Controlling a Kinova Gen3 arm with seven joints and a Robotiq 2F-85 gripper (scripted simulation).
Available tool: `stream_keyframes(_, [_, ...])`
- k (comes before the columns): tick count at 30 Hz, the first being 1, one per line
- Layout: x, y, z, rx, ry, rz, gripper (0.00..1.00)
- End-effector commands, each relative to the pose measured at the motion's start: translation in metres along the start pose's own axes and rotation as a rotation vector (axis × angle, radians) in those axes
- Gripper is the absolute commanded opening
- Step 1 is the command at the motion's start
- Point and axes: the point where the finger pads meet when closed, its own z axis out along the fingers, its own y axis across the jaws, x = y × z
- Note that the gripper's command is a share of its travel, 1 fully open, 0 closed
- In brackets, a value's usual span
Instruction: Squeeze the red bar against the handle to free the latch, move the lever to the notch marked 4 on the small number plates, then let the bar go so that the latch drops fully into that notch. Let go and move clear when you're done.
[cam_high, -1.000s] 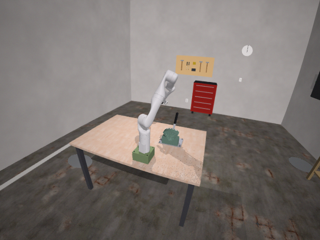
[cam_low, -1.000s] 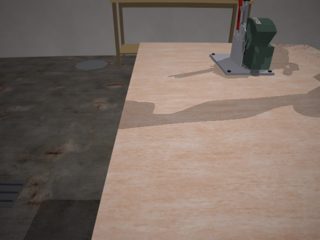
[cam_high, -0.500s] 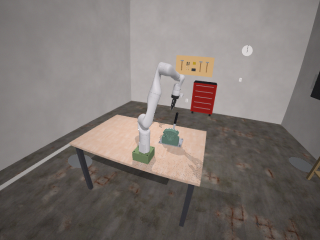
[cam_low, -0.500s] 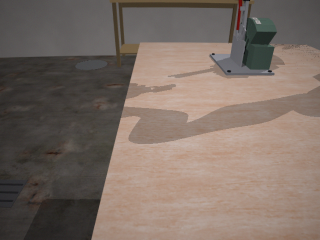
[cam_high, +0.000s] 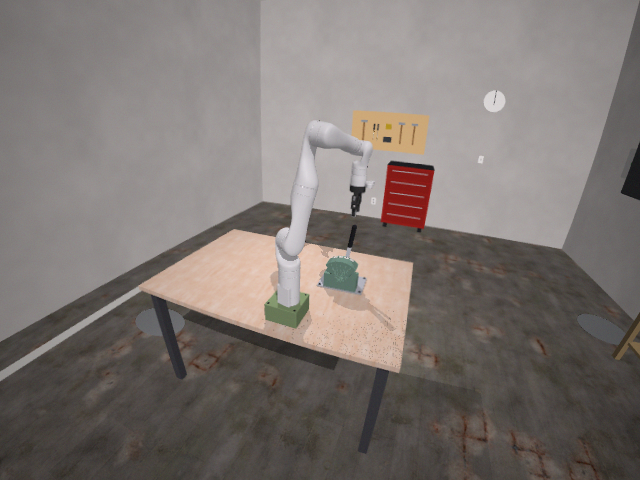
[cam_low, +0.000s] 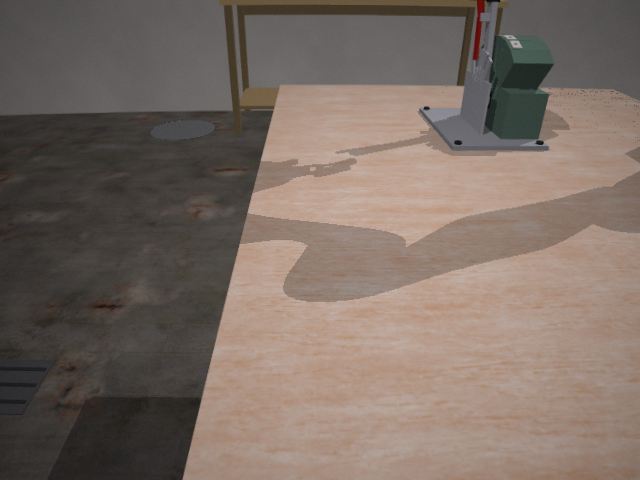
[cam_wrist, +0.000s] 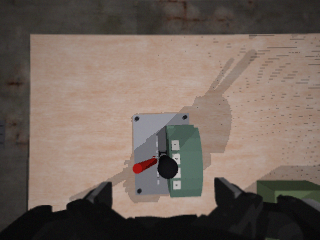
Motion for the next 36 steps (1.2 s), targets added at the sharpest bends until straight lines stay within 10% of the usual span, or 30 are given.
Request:
stream_keyframes(1, [0.0007,0.0004,-0.0021,0.004,0.004,0.002,1.0])
stream_keyframes(2, [0.0007,0.0004,-0.0021,0.004,0.004,0.002,0.0])
stream_keyframes(36, [0.0007,0.0004,-0.0021,0.004,0.004,0.002,0.0])
